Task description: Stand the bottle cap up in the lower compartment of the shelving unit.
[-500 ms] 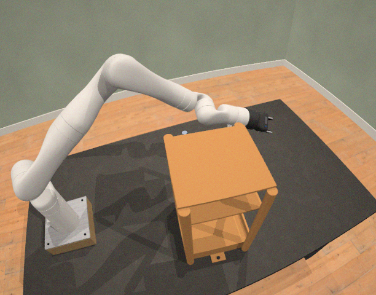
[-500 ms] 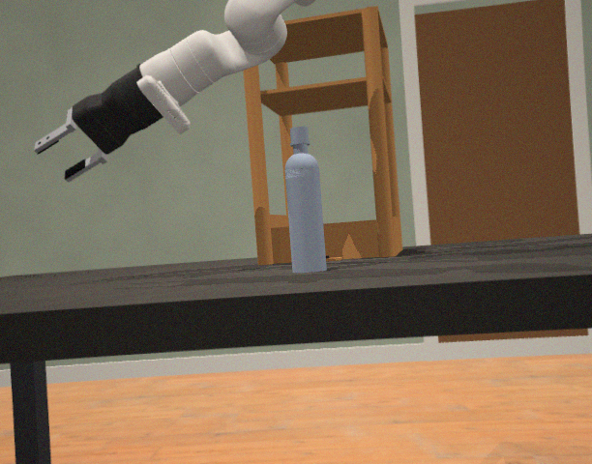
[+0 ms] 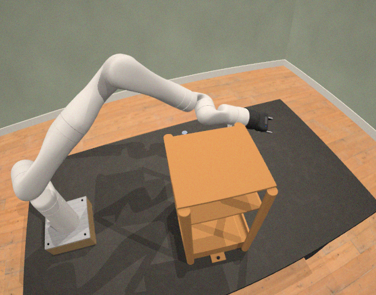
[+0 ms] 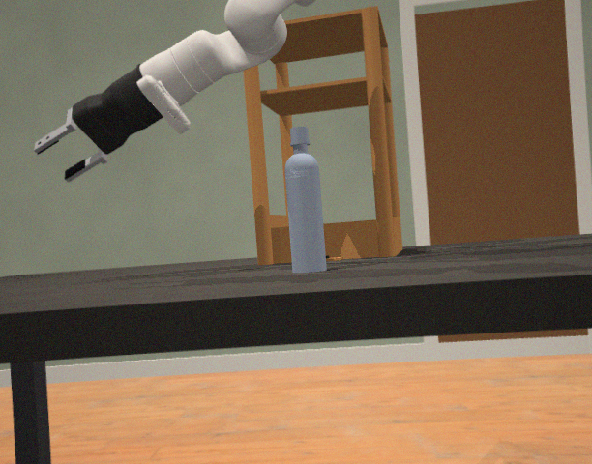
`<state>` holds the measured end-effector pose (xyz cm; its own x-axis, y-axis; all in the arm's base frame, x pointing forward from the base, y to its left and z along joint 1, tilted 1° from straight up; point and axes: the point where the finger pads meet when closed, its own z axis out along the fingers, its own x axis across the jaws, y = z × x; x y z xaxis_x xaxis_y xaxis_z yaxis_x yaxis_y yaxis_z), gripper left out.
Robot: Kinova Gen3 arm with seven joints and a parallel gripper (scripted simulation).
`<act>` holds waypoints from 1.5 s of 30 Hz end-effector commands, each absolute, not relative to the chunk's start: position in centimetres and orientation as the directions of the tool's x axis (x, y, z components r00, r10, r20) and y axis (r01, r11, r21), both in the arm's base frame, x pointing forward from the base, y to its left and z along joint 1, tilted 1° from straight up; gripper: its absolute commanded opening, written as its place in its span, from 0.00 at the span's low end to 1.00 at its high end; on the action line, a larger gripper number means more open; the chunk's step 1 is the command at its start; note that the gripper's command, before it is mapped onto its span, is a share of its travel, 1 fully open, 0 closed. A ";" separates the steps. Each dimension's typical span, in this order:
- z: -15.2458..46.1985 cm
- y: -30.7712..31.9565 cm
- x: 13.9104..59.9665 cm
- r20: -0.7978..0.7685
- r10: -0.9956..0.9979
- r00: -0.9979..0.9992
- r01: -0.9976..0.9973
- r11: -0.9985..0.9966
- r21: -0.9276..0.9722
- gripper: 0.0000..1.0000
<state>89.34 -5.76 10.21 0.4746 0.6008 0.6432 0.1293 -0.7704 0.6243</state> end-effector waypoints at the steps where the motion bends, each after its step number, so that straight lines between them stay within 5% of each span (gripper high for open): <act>1: 10.5 -5.8 89.4 0.645 0.601 0.472 0.127 -0.770 0.625 1.00; 45: 36.9 -5.7 89.6 0.643 0.606 0.469 0.133 -0.768 0.626 1.00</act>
